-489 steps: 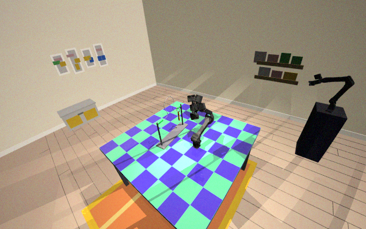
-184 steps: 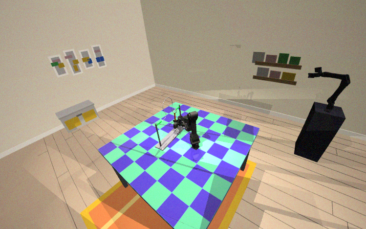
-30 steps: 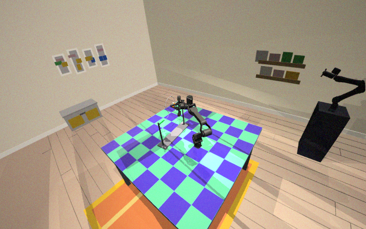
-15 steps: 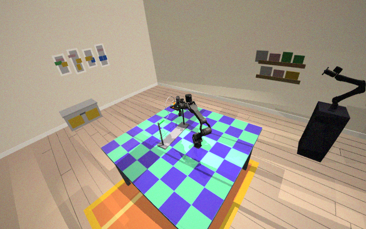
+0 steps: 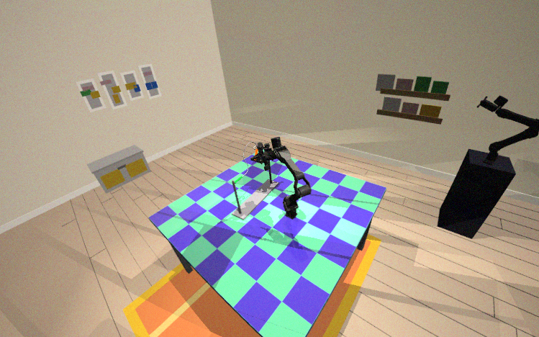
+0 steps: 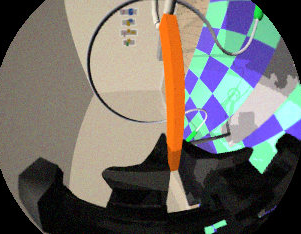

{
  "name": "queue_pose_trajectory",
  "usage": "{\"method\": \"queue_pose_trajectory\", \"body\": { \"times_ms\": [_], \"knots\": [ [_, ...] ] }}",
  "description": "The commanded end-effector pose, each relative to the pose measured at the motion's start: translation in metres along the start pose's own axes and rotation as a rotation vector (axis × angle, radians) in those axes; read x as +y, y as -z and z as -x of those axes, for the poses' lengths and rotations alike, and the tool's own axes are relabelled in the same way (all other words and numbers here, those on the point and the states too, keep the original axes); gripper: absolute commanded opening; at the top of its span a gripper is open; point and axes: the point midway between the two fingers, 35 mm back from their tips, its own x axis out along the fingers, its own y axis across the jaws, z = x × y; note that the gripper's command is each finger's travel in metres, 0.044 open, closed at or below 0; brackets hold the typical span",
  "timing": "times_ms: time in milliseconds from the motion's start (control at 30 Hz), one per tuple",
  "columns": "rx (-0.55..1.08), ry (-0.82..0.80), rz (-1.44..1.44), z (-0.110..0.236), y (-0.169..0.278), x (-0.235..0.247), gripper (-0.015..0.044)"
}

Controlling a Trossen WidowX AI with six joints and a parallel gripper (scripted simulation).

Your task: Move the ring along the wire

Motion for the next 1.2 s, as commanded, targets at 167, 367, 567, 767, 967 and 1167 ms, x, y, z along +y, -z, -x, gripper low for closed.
{"method": "queue_pose_trajectory", "body": {
  "times_ms": [167, 367, 567, 767, 967, 1167],
  "knots": [
    [-0.012, 0.069, 0.105, -0.001, -0.001, -0.004, -0.0150],
    [-0.020, 0.112, 0.173, -0.001, -0.001, -0.007, -0.0150],
    [-0.028, 0.154, 0.241, -0.001, -0.002, -0.010, -0.0150],
    [-0.036, 0.195, 0.309, -0.001, -0.003, -0.012, -0.0150],
    [-0.044, 0.236, 0.377, -0.001, -0.004, -0.015, -0.0150],
    [-0.054, 0.281, 0.452, 0.000, -0.005, -0.018, -0.0150]
  ]
}}
